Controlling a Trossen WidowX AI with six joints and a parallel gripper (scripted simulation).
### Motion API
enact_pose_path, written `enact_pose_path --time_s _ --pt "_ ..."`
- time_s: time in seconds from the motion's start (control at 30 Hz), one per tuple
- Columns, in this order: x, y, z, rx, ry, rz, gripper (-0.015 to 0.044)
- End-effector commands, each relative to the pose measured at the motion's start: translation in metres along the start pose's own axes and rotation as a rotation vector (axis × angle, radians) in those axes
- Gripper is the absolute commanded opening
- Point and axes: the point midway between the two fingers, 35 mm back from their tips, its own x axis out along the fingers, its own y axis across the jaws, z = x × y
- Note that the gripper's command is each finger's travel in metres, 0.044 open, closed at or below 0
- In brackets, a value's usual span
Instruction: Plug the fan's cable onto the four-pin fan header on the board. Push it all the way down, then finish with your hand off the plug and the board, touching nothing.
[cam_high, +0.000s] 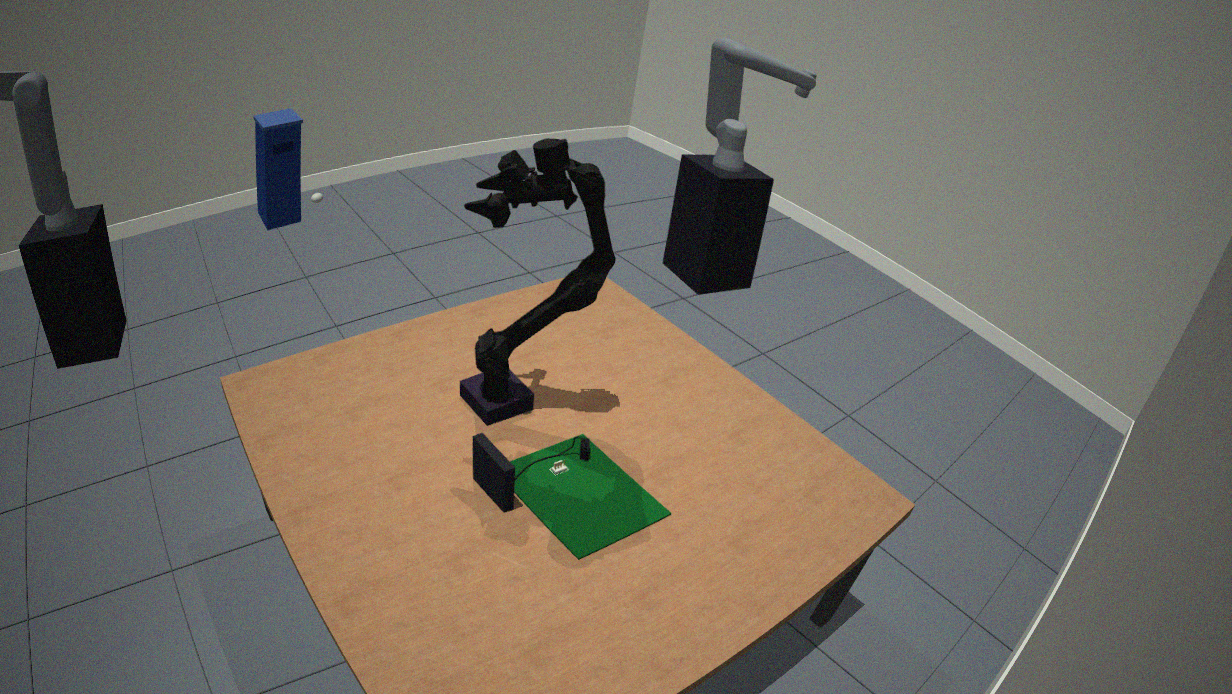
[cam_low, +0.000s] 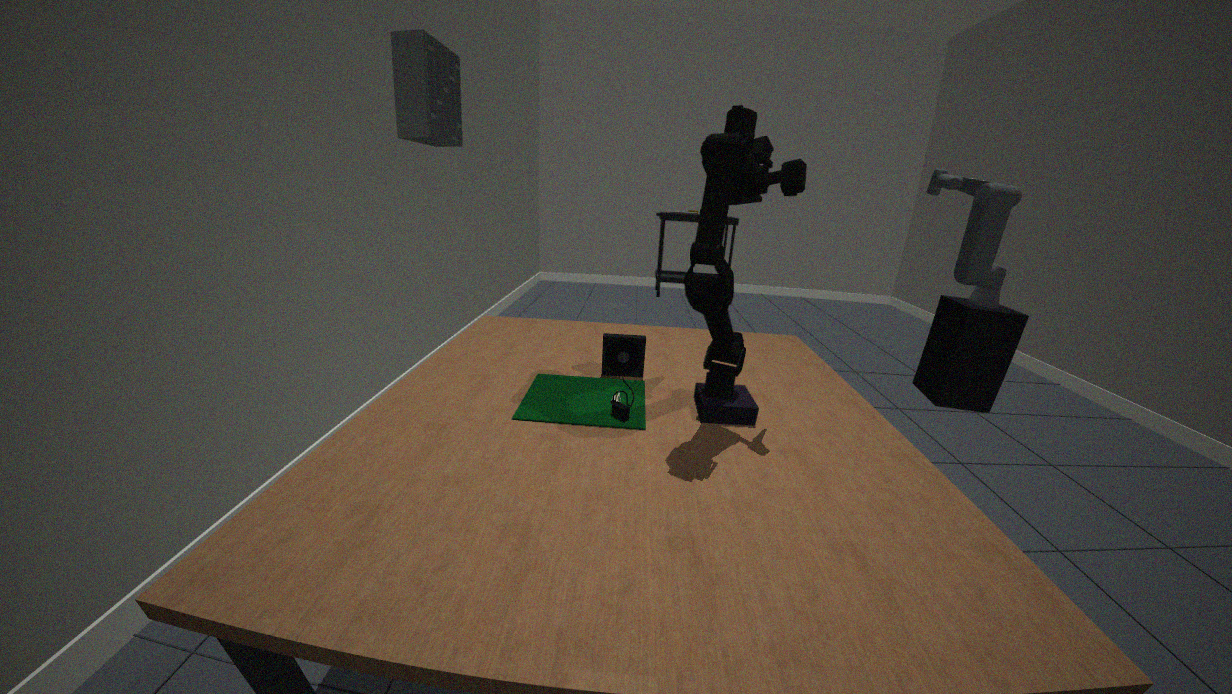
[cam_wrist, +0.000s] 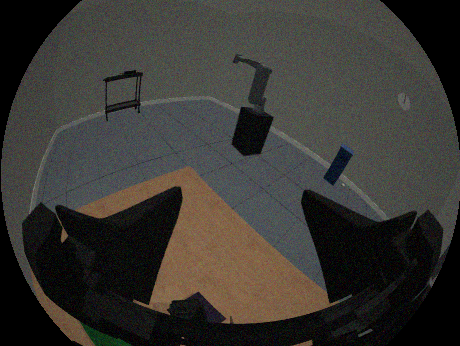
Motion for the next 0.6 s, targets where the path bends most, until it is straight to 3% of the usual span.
enact_pose_path --time_s 0.0,0.17,0.37,0.57 --pt "0.000 0.000 0.000 0.000 0.000 0.000 0.0426" --pt "0.008 0.005 0.001 -0.001 0.013 0.040 0.0440" --pt "0.061 0.070 0.001 -0.032 0.146 0.372 0.0440" --pt "0.078 0.156 -0.015 -0.109 0.300 0.678 0.0440"
